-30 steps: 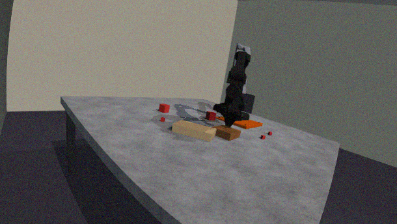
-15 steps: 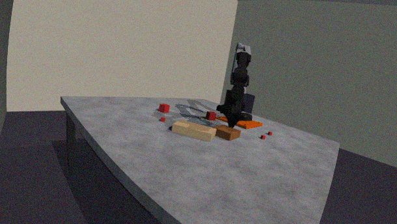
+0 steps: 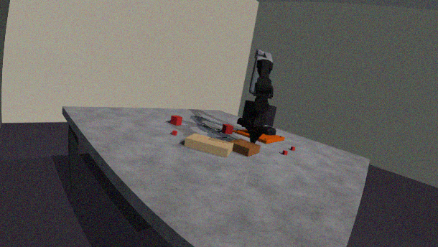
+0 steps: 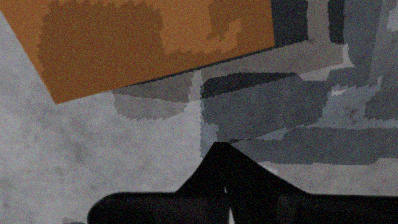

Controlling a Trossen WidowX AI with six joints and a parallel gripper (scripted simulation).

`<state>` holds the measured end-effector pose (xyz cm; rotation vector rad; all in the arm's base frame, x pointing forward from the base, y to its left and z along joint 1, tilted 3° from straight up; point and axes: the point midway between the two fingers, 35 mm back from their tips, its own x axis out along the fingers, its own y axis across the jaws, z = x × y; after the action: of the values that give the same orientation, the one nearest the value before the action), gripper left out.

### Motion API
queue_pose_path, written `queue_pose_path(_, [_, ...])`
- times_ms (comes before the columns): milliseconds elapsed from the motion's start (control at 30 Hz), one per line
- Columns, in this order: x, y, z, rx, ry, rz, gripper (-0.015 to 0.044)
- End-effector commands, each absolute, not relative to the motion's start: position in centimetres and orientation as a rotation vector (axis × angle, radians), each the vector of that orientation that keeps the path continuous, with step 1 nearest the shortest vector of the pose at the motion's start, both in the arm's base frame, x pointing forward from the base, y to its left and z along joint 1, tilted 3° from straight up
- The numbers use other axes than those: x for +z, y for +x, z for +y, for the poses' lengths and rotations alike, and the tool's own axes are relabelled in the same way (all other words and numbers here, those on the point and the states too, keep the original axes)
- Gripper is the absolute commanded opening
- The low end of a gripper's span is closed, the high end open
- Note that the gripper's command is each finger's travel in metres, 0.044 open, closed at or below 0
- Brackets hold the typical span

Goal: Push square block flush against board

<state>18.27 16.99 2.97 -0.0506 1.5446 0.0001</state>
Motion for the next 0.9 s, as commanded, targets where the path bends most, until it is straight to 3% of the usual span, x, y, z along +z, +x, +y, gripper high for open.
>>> queue_pose_path(0, [4.2,18.4,17.1,0.000,-0.049,1.543,0.0000])
queue_pose_path(133, [8.5,18.2,17.2,0.000,-0.047,1.540,0.0000])
queue_pose_path(367, [8.5,18.2,17.3,0.017,-0.065,1.540,0.0000])
queue_pose_path(867, [8.9,19.6,20.3,0.413,-0.469,1.501,0.0000])
